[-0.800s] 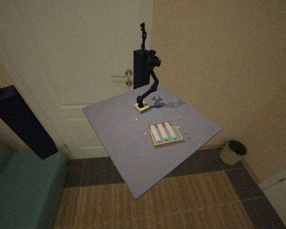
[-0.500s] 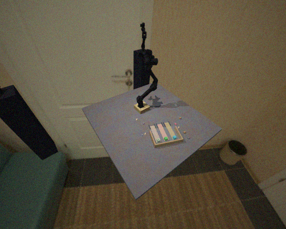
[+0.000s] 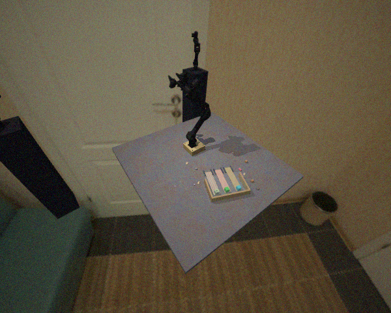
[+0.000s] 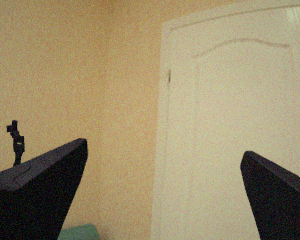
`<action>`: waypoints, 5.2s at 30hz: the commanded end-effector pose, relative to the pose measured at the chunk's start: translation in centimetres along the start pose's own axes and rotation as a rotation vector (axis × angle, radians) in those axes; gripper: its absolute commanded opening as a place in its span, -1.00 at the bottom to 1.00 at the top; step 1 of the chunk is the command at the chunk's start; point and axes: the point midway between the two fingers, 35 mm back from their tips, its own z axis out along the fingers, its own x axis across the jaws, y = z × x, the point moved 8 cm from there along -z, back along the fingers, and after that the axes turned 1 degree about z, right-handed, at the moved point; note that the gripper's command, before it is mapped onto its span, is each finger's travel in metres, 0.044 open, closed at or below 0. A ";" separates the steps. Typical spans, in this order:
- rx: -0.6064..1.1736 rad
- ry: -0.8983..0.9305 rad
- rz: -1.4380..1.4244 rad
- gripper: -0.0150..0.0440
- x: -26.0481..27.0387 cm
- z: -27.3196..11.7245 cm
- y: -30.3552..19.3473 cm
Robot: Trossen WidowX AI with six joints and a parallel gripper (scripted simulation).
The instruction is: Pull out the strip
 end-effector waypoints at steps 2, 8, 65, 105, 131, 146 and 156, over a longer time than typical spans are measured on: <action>-0.016 0.250 0.040 0.86 4.5 -0.9 -1.6; -0.020 0.563 0.090 0.86 9.6 -3.9 -3.5; 0.281 2.897 -0.293 0.78 0.3 -44.3 -21.6; 0.792 2.274 -1.477 -0.49 9.4 -56.6 -26.5; 0.792 2.274 -1.478 -0.49 8.9 -58.3 -30.4; 0.792 2.274 -1.478 -0.49 8.8 -58.6 -31.3; 0.792 2.274 -1.478 -0.49 8.8 -58.6 -31.3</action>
